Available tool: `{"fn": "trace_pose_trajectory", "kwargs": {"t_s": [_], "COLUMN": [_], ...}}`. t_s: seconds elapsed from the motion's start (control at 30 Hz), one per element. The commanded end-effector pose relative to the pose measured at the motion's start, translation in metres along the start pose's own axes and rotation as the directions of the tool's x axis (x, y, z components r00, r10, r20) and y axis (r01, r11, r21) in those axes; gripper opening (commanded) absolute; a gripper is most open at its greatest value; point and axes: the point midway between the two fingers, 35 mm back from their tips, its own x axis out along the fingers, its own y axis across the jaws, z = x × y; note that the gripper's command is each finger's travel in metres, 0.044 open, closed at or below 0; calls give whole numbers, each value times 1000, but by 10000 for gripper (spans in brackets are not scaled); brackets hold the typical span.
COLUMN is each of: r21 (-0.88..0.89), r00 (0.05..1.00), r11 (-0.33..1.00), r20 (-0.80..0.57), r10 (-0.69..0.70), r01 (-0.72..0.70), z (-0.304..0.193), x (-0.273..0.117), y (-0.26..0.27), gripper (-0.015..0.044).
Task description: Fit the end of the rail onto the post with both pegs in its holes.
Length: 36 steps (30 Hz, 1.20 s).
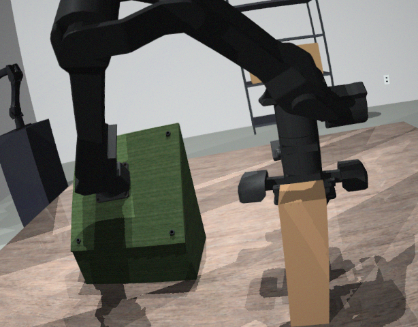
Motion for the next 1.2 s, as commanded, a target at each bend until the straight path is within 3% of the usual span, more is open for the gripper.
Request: {"fn": "trace_pose_trajectory", "kwargs": {"t_s": [0.0, 1.17], "r21": [1, 1], "r00": [1000, 1000], "r11": [1000, 1000], "r20": [8, 8], "r10": [-11, -11], "r01": [11, 11], "z": [1, 1], "x": [-6, -6], "y": [-2, -1], "gripper": [0, 0]}}
